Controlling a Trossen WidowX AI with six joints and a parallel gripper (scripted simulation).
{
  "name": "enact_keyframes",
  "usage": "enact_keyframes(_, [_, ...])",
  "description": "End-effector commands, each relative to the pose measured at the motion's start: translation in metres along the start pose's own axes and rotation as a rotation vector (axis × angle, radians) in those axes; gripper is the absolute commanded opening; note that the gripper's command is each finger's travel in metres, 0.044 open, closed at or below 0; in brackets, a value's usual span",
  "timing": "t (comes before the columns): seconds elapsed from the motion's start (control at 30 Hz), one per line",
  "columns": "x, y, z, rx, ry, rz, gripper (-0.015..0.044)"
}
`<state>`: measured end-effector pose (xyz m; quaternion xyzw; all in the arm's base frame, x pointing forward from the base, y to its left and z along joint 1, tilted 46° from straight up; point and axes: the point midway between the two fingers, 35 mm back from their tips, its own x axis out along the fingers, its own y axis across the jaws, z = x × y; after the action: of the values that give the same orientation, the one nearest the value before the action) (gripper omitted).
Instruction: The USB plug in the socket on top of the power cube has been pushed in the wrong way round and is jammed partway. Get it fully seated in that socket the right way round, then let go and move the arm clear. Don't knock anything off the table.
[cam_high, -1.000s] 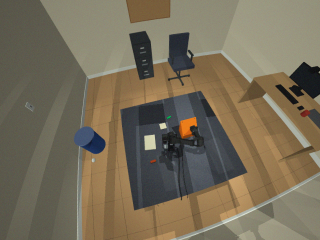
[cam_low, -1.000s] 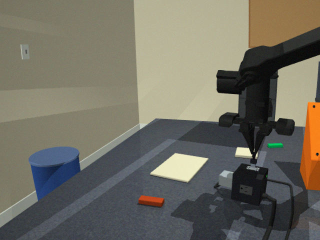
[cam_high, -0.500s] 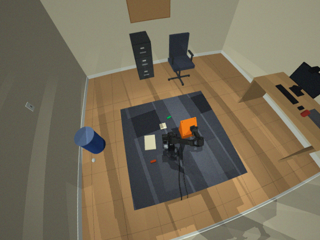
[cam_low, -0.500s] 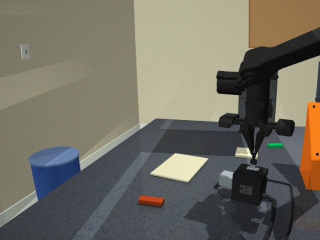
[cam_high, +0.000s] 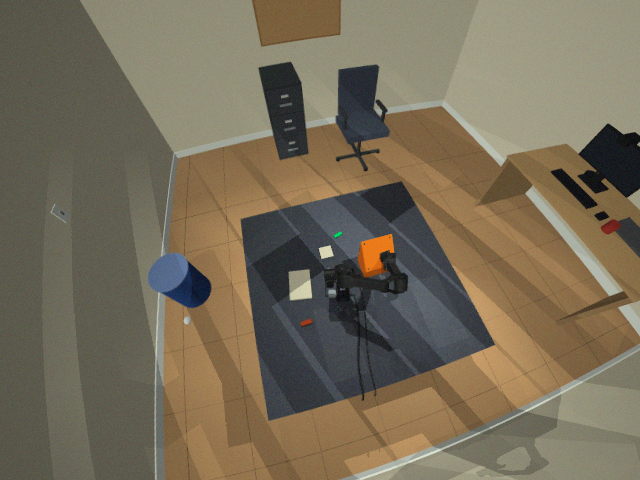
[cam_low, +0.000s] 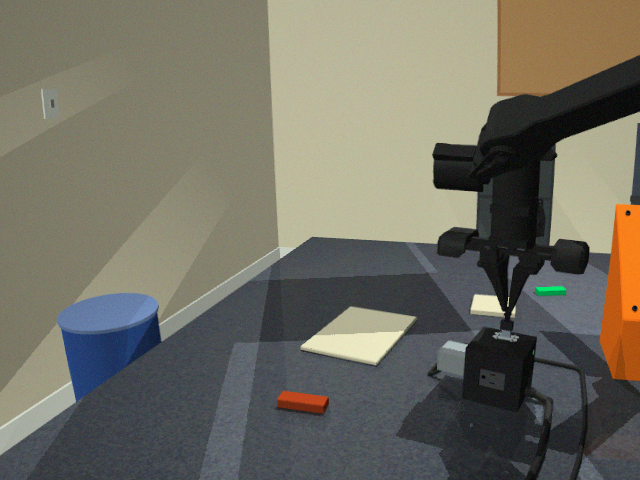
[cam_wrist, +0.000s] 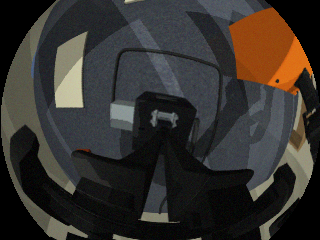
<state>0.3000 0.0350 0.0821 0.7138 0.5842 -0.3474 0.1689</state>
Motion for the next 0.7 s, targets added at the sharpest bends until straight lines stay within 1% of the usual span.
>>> enact_keyframes(0.0, [0.001,-0.0001,-0.0003,0.005,0.003,-0.001,0.0])
enact_keyframes(0.67, [0.0034,-0.0001,-0.0003,0.005,0.003,-0.001,0.0])
